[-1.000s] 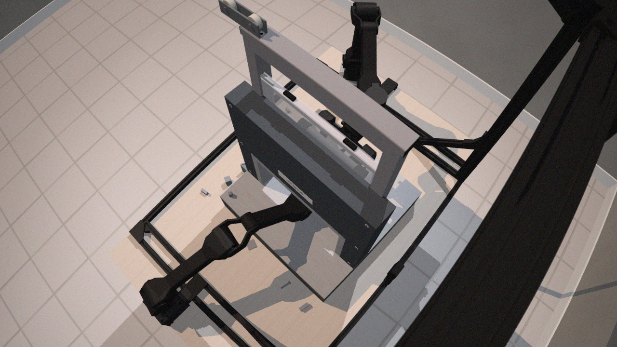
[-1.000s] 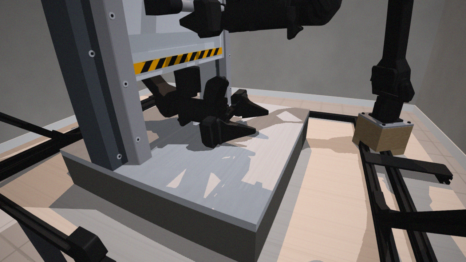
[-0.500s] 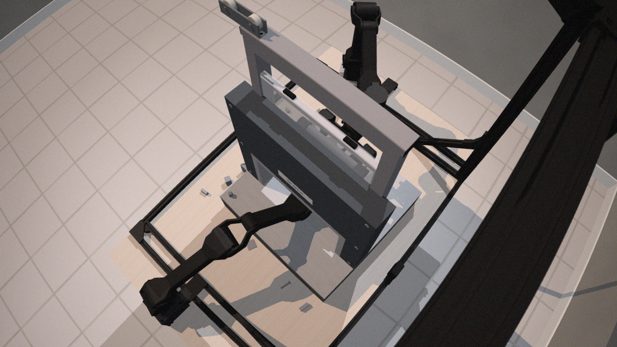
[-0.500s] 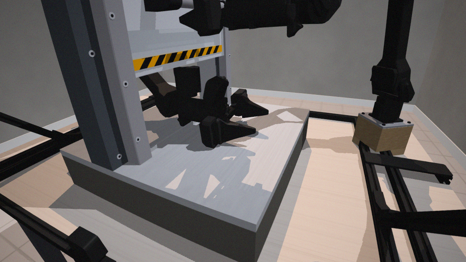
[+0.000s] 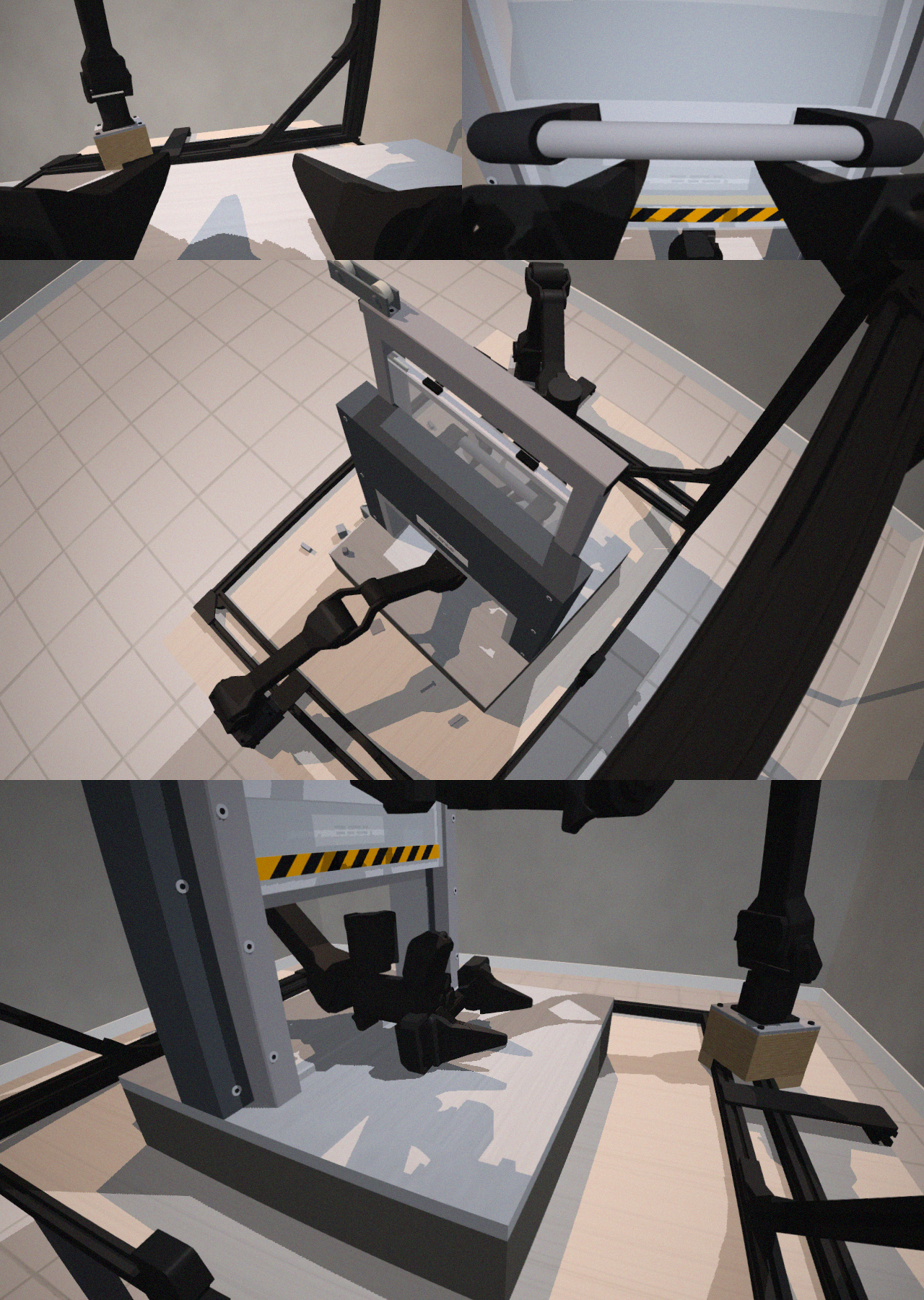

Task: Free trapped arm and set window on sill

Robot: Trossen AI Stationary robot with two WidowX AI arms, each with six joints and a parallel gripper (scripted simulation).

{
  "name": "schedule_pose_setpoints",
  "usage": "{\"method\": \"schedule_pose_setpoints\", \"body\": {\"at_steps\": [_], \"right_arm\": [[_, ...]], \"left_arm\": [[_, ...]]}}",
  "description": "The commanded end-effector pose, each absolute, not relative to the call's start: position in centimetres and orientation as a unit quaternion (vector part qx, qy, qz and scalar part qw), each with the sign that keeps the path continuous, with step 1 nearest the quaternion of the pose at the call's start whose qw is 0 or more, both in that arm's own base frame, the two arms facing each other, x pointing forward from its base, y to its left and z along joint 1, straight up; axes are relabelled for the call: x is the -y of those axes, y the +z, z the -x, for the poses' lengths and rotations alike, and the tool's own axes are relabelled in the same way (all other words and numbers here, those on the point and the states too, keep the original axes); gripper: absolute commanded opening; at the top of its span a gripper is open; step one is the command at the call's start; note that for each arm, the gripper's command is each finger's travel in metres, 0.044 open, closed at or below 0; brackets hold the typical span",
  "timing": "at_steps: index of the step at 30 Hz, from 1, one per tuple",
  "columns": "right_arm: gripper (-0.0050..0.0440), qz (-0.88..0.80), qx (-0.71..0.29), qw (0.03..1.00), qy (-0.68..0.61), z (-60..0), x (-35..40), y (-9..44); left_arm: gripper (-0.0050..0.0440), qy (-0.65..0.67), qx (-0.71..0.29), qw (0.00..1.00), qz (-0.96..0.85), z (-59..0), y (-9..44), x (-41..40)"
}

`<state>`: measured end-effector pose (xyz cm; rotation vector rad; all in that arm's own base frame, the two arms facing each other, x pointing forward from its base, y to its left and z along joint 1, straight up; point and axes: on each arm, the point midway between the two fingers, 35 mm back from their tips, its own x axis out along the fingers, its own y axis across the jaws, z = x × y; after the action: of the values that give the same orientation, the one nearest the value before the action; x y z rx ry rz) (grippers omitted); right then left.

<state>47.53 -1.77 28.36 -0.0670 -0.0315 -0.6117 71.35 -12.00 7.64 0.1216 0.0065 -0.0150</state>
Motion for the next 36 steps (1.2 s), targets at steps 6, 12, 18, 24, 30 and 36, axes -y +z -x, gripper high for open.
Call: {"method": "schedule_pose_setpoints", "body": {"at_steps": [6,12,18,24,30,36], "right_arm": [[0.04,0.022,0.074,0.954,-0.289,-47.3,1.5,34.7],[0.04,0.019,0.062,0.955,-0.29,-47.1,1.4,34.9],[0.04,0.01,0.032,0.956,-0.291,-46.8,1.2,35.0],[0.04,0.01,0.032,0.956,-0.291,-46.6,1.1,35.0],[0.04,0.01,0.032,0.956,-0.291,-46.6,1.1,35.0],[0.04,0.01,0.032,0.956,-0.291,-46.5,1.0,35.1]], "left_arm": [[0.04,-0.008,-0.004,0.998,-0.065,-71.4,7.7,12.0],[0.04,-0.008,-0.004,0.998,-0.065,-71.4,7.7,12.0],[0.04,-0.008,-0.004,0.998,-0.065,-71.4,7.7,12.0],[0.04,-0.008,-0.004,0.998,-0.065,-71.4,7.7,12.0],[0.04,-0.008,-0.004,0.998,-0.065,-71.4,7.7,12.0],[0.04,-0.008,-0.004,0.998,-0.065,-71.4,7.7,12.0]]}}
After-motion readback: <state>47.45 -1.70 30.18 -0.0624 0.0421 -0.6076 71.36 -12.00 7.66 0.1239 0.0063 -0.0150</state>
